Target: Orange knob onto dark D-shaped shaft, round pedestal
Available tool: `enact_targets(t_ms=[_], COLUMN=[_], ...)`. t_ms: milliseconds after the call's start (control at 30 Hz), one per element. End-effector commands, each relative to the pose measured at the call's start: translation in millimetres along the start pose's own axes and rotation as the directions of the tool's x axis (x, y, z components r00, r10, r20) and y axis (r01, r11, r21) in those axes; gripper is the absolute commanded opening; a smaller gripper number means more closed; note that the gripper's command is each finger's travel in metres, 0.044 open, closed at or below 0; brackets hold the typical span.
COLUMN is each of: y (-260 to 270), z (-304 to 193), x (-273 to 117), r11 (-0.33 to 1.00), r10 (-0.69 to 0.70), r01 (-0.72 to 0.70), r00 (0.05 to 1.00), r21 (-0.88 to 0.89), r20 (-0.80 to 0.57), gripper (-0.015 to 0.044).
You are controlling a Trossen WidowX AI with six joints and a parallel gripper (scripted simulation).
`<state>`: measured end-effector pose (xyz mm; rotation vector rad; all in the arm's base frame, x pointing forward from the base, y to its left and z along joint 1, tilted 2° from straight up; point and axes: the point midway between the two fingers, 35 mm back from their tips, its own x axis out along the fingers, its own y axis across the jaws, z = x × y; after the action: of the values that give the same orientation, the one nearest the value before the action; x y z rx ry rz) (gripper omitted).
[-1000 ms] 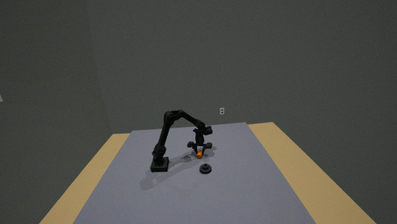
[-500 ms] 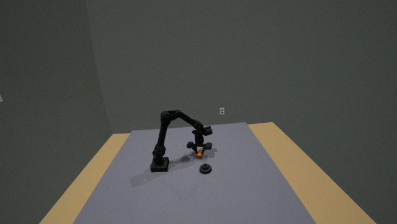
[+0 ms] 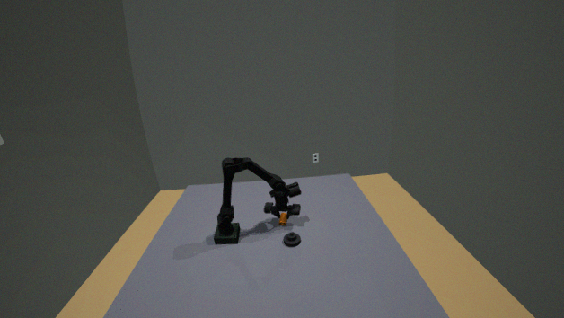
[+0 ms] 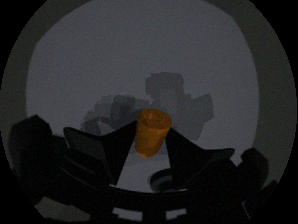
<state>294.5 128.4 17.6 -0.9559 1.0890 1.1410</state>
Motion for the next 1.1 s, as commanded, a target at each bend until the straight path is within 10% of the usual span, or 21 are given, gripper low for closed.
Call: enact_targets(t_ms=[0,1067], y=[1,1], z=[-5,-41], x=[-3,-10], r11=[1.000,1.000], r10=[0.000,0.000], r01=[0.000,0.000], r00=[0.997,0.816], r21=[-0.002,0.000], r20=[0.072,0.578], gripper=[0.0180,0.0180])
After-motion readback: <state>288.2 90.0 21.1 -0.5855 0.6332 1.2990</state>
